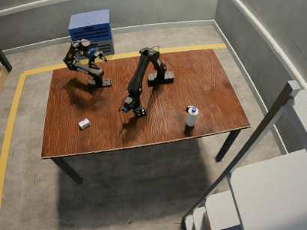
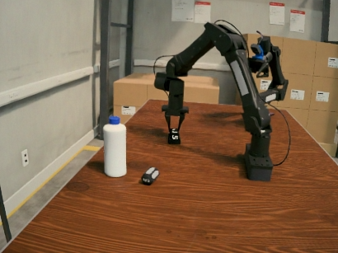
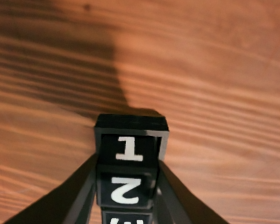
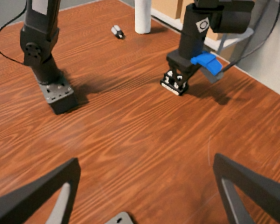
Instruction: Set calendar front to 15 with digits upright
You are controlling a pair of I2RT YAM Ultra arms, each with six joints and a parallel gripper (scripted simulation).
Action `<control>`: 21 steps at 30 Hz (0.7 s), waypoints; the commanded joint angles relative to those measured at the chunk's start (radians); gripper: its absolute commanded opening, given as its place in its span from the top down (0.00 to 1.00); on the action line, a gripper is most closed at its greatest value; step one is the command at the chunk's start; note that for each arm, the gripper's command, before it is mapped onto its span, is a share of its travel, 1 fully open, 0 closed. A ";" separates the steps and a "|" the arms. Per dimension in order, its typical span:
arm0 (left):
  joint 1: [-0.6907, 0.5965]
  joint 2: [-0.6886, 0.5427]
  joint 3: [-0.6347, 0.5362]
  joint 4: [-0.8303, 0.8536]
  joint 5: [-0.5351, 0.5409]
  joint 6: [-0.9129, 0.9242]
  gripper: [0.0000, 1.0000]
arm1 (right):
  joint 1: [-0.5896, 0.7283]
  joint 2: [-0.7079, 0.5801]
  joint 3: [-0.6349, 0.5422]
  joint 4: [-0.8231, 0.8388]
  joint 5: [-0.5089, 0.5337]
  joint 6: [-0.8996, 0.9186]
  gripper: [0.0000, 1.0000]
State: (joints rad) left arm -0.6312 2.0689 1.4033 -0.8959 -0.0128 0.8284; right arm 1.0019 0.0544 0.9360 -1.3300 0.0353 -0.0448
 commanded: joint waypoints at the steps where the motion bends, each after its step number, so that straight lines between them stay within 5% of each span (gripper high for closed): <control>1: 0.010 0.005 0.005 -0.007 0.013 0.004 0.97 | 0.004 -0.015 -0.006 -0.005 0.005 0.007 0.00; 3: 0.010 0.005 0.005 -0.007 0.013 0.004 1.00 | 0.004 -0.015 -0.006 -0.005 0.005 0.007 0.00; 5: 0.010 -0.006 0.016 -0.017 0.013 0.005 0.77 | 0.004 -0.015 -0.006 -0.005 0.005 0.007 0.00; 6: 0.010 -0.010 0.023 -0.025 0.013 0.005 0.74 | 0.004 -0.015 -0.006 -0.005 0.005 0.007 0.00; 21: 0.010 -0.077 0.130 -0.197 0.013 0.006 0.74 | 0.004 -0.024 -0.005 0.007 0.004 0.007 0.00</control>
State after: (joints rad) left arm -0.6312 2.0212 1.4952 -1.0512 -0.0128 0.8288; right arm 1.0019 0.0544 0.9360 -1.3296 0.0353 -0.0448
